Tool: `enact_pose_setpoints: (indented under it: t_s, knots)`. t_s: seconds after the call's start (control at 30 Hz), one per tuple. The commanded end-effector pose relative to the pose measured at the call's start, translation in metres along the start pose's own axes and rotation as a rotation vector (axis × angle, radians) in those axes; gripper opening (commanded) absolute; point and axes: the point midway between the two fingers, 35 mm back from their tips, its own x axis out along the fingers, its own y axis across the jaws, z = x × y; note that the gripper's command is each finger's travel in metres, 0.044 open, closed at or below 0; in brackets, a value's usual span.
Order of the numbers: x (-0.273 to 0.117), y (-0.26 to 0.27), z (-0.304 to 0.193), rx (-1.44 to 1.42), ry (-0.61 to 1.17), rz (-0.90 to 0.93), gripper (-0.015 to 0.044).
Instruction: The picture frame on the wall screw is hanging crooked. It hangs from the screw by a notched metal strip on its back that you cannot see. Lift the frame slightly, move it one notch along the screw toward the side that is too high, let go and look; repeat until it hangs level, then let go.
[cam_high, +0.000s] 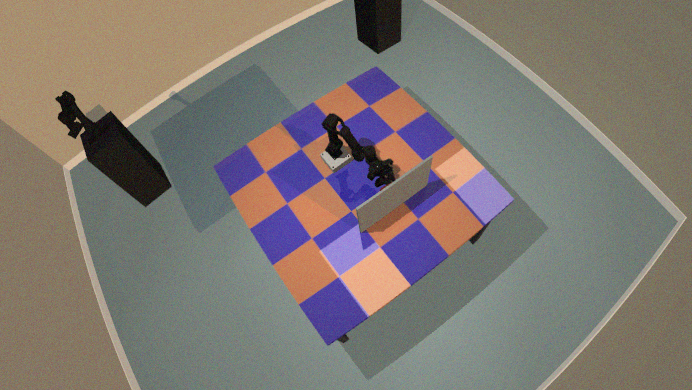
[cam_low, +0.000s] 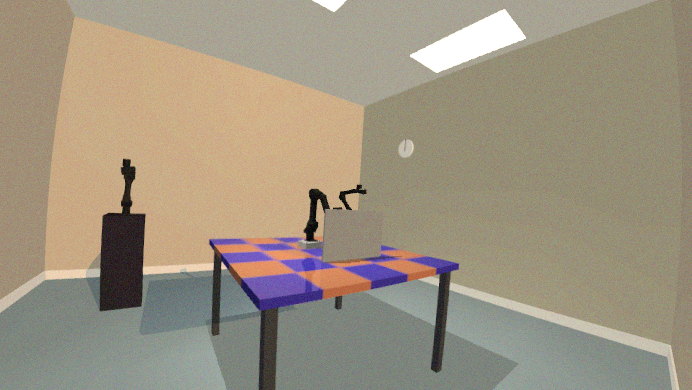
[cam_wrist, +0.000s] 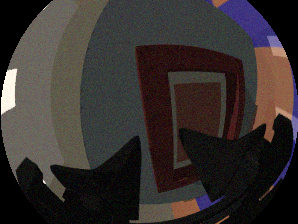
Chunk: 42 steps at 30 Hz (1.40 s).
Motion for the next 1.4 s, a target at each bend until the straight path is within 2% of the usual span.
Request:
enact_pose_setpoints:
  t_s: [0.0, 0.03, 0.27, 0.33, 1.37]
  knots:
    - [0.0000, 0.0000, -0.0009, 0.007, 0.005, 0.001, 0.0103]
    - [0.0000, 0.0000, -0.0009, 0.007, 0.005, 0.001, 0.0076]
    - [0.0000, 0.0000, -0.0009, 0.007, 0.005, 0.001, 0.0030]
    - [0.0000, 0.0000, -0.0009, 0.007, 0.005, 0.001, 0.0000]
    - [0.0001, 0.0050, -0.0001, 0.007, 0.005, 0.001, 0.0000]
